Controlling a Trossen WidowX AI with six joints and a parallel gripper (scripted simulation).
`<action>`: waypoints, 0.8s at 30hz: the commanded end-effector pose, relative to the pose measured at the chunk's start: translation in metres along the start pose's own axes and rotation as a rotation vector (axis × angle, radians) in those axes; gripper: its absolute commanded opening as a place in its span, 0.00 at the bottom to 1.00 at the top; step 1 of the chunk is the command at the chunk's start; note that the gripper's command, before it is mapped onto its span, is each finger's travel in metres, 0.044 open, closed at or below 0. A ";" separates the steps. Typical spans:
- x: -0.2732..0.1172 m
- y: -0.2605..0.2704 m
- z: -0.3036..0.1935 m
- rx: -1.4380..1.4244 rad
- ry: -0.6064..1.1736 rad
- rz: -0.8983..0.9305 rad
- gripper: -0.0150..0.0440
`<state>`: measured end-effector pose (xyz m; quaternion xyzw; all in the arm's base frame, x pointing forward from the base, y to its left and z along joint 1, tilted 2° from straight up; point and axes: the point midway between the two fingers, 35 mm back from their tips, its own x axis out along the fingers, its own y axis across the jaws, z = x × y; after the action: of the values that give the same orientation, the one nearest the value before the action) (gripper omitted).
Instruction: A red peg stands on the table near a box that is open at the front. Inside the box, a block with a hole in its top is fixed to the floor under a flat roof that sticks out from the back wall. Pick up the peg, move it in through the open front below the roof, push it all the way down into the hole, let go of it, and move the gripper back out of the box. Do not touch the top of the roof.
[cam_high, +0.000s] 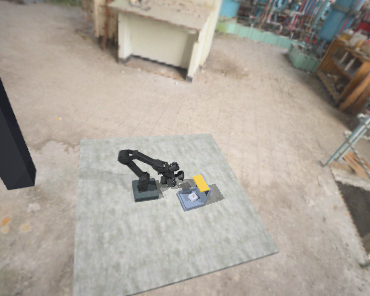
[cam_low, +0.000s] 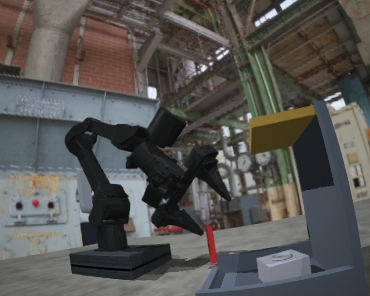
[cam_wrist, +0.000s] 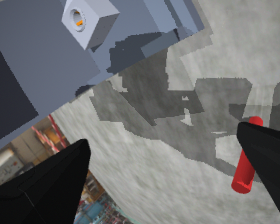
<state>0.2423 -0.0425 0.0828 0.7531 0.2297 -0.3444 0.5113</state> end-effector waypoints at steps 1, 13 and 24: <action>-0.003 0.000 -0.008 0.114 0.044 -0.006 1.00; -0.011 -0.009 -0.028 0.468 0.153 -0.076 1.00; -0.020 -0.017 -0.045 0.790 0.233 -0.176 1.00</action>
<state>0.2309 0.0007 0.0940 0.8950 0.2022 -0.3610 0.1668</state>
